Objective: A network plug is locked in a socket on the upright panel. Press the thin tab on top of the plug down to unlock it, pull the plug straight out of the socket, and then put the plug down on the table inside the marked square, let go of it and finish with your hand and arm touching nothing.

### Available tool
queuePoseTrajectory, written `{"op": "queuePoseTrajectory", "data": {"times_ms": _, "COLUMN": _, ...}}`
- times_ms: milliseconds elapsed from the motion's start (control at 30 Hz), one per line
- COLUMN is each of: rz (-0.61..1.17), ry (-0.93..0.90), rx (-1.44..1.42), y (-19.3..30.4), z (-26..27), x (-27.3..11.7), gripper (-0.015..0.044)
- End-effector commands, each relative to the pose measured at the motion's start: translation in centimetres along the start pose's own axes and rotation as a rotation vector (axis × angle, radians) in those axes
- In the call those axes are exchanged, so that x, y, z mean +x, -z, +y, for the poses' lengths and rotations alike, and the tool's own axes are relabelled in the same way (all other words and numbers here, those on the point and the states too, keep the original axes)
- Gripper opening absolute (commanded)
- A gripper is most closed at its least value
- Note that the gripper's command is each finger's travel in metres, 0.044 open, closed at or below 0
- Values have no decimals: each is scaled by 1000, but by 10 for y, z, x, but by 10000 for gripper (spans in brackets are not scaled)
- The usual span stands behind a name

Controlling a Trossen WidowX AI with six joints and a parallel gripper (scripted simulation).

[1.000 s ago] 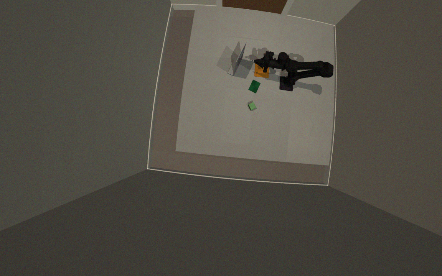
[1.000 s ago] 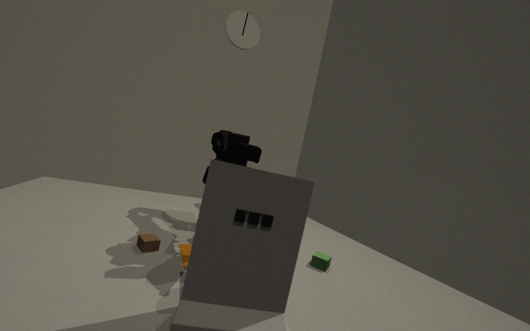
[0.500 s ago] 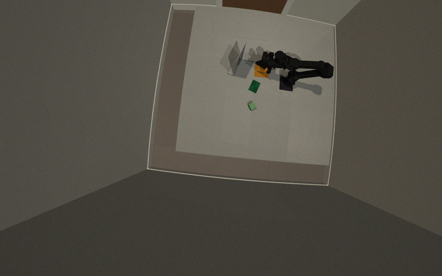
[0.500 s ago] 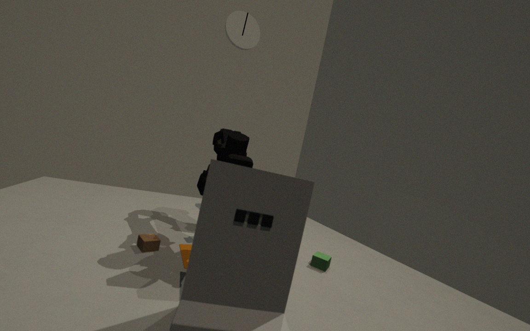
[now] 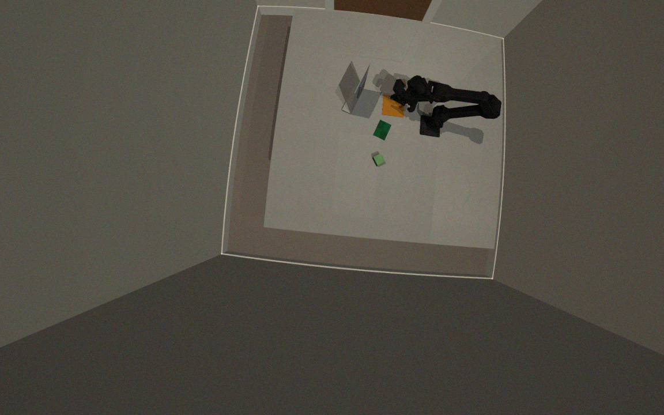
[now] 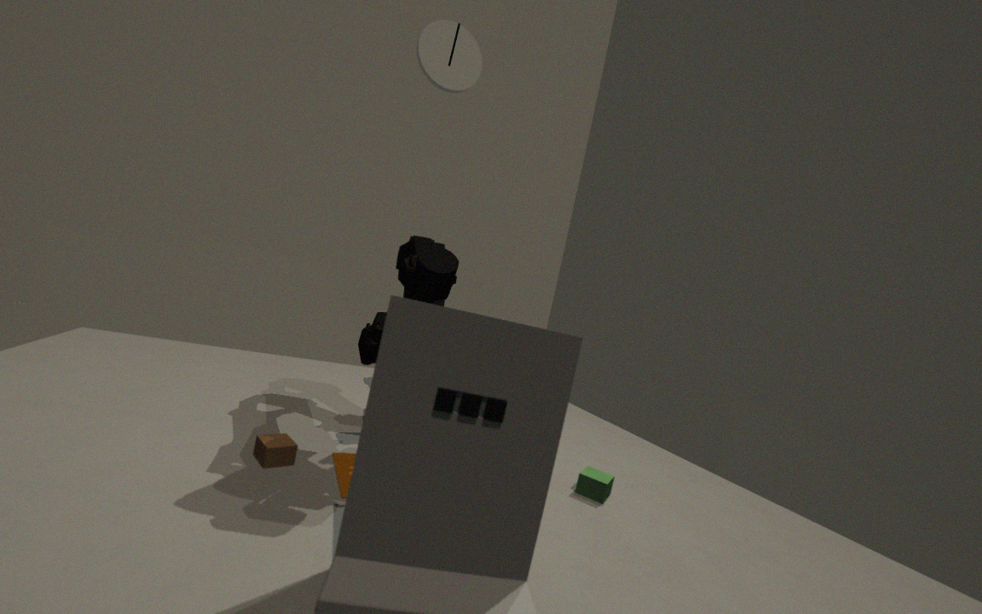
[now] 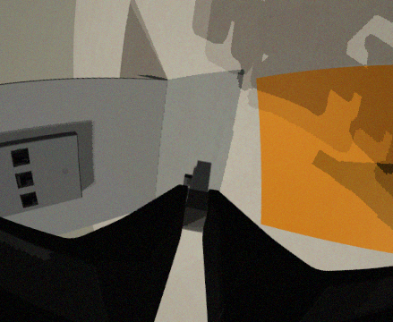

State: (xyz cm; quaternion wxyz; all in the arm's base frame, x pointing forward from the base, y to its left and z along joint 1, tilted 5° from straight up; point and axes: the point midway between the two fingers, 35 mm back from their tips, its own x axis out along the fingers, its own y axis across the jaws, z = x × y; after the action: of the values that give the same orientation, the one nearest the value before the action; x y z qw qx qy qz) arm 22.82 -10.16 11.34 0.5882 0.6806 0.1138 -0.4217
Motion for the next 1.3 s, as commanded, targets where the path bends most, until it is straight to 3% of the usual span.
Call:
{"op": "queuePoseTrajectory", "data": {"times_ms": 0, "rz": -25, "ry": 61, "rx": 13, "y": -5, "z": -9, "x": -4, "gripper": 0}}
{"op": "queuePoseTrajectory", "data": {"times_ms": 233, "rz": -57, "ry": 166, "rx": 22, "y": -12, "z": -25, "x": -12, "gripper": 0}}
{"op": "queuePoseTrajectory", "data": {"times_ms": 1267, "rz": -58, "ry": 165, "rx": 21, "y": -13, "z": -51, "x": 18, "gripper": 0}}
